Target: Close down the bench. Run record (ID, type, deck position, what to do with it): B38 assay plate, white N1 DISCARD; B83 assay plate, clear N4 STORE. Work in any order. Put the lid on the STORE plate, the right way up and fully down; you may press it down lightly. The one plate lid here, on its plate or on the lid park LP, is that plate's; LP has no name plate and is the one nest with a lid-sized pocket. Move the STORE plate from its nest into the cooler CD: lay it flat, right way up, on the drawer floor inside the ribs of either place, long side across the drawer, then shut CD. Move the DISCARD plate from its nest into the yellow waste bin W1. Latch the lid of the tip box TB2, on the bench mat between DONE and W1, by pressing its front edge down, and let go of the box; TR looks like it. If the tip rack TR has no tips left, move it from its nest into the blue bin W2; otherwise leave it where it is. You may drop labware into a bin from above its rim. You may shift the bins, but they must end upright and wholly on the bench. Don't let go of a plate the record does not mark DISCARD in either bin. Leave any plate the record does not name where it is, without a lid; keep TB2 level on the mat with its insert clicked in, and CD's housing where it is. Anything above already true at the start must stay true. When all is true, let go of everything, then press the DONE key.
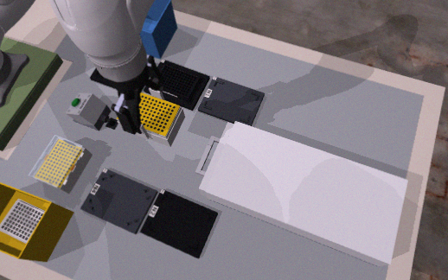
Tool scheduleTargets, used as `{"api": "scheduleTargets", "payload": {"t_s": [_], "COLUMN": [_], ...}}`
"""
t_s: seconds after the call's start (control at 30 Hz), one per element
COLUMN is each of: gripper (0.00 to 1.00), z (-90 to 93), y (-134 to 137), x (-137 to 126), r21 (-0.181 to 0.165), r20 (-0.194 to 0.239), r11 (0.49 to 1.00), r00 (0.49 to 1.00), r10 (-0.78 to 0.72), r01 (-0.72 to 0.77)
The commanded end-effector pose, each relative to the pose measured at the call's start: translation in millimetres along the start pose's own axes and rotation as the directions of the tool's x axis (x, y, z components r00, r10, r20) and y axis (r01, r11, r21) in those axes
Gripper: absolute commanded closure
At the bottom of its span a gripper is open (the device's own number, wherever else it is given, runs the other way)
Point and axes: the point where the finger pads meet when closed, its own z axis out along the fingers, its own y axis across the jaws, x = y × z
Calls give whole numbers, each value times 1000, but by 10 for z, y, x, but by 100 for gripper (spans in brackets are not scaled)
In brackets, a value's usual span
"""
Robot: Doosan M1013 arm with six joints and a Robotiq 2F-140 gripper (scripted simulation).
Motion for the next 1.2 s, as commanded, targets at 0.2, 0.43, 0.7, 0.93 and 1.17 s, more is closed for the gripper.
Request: {"api": "scheduleTargets", "payload": {"t_s": [0.2,0.43,0.7,0.93,1.17], "gripper": [100,100,100,100,100], "z": [-2,-2,-2,-2,-2], "y": [-176,-329,-461,-614,-723], "x": [-122,-229,-321,-428,-504], "r21": [0,0,0,0,0], "r20": [0,0,0,0,0], "r11": [1000,1000,1000,1000,1000], "r00": [1000,1000,1000,1000,1000], "r10": [0,0,0,0,0], "r01": [0,0,0,0,0]}}
